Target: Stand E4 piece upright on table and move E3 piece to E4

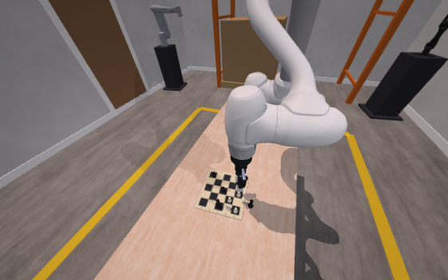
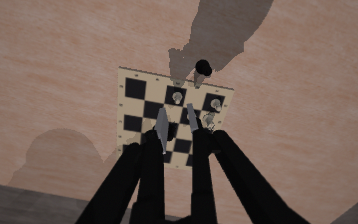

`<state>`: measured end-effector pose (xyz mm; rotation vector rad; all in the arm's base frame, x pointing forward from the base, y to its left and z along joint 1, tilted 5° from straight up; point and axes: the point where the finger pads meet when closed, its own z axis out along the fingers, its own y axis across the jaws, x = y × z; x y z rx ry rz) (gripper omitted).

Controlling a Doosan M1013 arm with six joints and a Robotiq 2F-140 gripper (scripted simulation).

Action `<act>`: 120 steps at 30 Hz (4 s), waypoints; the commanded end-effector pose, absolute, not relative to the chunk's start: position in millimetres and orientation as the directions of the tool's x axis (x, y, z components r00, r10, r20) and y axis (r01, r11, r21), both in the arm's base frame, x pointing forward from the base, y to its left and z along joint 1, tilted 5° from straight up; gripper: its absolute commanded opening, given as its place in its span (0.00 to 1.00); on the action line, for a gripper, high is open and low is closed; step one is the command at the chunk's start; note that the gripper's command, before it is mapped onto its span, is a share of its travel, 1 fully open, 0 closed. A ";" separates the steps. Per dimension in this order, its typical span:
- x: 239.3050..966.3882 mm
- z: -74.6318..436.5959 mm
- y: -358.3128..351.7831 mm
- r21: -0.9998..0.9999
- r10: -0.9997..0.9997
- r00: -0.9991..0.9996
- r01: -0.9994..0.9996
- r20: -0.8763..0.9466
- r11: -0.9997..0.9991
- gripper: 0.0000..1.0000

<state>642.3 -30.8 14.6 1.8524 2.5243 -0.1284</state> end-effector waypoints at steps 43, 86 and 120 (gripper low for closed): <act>640.7 -22.3 -33.0 -0.061 0.952 -0.301 0.953 -0.055 0.298 0.20; 640.4 -29.4 -33.5 -0.061 0.952 -0.301 0.953 -0.055 0.298 0.20; 639.3 -55.4 -35.3 -0.061 0.952 -0.301 0.953 -0.055 0.298 0.20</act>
